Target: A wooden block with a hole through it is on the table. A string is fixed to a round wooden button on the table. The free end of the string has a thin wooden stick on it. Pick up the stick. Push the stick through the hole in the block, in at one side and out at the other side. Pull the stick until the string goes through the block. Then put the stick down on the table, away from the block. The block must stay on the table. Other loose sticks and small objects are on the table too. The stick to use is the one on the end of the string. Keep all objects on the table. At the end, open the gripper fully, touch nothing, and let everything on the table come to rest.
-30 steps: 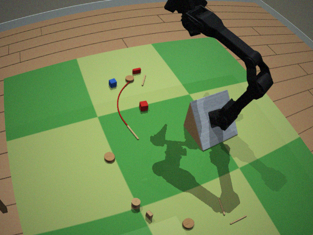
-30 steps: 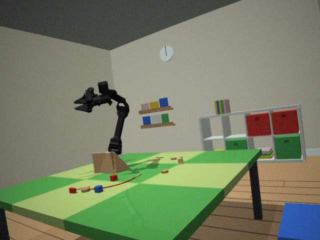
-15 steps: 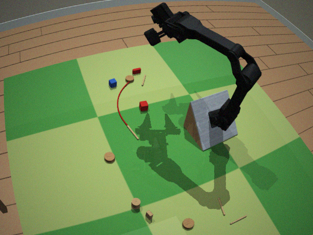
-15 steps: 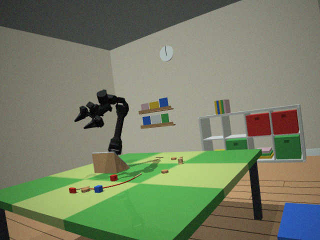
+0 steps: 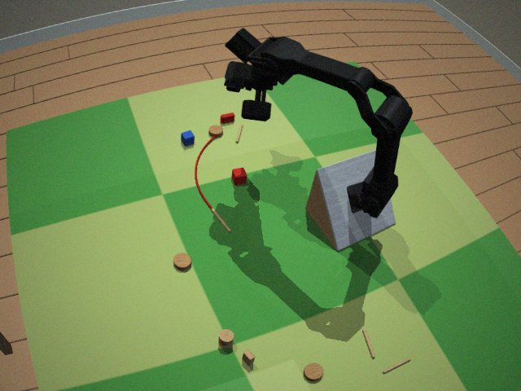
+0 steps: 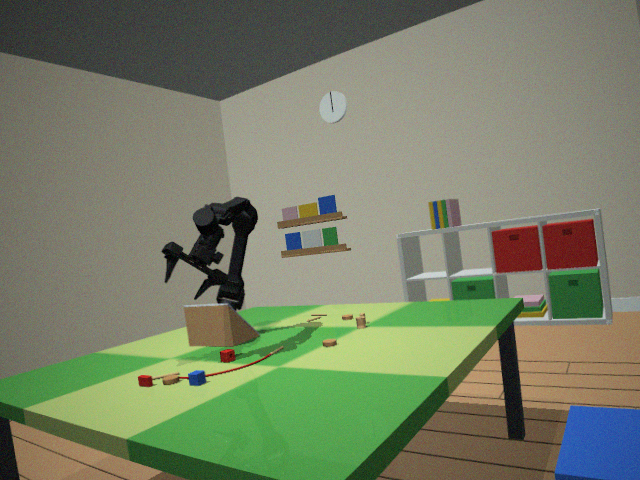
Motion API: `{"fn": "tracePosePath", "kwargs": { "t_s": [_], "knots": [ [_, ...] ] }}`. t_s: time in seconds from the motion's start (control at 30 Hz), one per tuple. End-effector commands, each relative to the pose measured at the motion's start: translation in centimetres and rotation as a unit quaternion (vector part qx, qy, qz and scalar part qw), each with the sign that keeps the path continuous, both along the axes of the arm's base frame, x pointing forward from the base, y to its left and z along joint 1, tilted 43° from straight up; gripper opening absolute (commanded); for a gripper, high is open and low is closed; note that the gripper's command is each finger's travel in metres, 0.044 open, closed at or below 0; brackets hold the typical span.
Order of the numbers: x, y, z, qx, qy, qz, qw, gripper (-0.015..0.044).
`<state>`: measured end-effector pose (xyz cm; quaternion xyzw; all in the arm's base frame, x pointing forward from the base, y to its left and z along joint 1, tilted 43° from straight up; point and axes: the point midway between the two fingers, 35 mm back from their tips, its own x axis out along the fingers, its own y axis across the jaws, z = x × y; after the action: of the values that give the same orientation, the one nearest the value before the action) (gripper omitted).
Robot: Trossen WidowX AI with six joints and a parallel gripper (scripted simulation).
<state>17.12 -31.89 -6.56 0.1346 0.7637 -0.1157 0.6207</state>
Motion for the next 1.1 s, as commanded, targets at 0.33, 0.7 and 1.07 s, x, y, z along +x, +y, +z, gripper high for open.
{"fn": "tracePosePath", "kwargs": {
  "t_s": [0.33, 0.7, 1.07],
  "knots": [
    [3.6, 13.1, -6.1, 0.306, -0.227, 0.424, 0.822, 0.044],
    [4.0, 14.9, -6.5, 0.328, -0.276, 0.47, 0.772, 0.044],
    [4.0, 14.9, -6.5, 0.328, -0.276, 0.47, 0.772, 0.044]
  ]
}}
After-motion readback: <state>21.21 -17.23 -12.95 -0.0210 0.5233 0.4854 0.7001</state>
